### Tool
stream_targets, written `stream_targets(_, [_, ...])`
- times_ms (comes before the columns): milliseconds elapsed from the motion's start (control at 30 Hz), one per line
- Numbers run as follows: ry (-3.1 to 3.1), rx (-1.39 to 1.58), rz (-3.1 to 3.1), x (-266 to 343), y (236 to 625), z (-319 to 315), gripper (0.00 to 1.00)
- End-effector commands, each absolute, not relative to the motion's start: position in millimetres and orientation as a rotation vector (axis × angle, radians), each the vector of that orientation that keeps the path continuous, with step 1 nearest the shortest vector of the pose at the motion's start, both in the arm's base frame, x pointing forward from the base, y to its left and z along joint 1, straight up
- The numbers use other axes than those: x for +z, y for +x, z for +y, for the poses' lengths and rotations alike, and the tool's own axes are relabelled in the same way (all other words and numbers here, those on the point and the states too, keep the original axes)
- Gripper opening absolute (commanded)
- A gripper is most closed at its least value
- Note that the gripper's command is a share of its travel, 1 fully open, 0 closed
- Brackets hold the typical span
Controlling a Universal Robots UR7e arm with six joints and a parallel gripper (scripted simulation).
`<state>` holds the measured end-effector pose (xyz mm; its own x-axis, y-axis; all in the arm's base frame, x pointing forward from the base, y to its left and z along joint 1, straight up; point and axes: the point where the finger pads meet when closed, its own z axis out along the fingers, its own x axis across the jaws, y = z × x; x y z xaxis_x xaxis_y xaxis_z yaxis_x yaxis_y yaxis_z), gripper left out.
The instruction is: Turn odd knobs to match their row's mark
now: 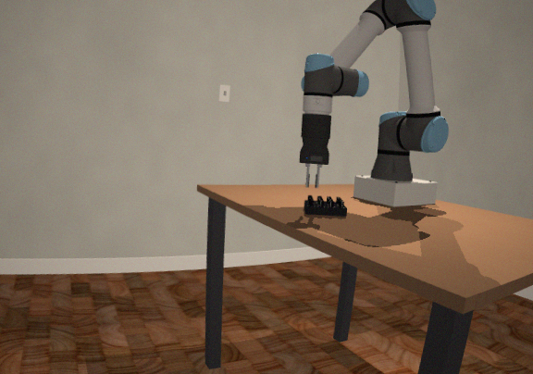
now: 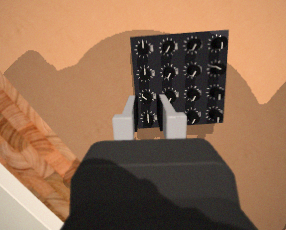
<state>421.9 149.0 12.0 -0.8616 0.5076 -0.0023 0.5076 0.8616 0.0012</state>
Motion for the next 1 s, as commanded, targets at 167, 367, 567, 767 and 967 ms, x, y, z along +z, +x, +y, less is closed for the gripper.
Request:
stream_targets(167, [0.798,0.002,3.034,12.6,422.5,148.6,0.46])
stream_targets(367, [0.760,0.002,3.044,12.8,422.8,147.9,0.46])
stream_targets(567, [0.658,0.001,3.068,13.4,423.6,146.2,0.46])
stream_targets(767, [0.497,0.001,3.098,14.2,425.0,143.8,0.46])
stream_targets(967, [0.355,0.001,3.117,15.0,426.2,141.9,0.46])
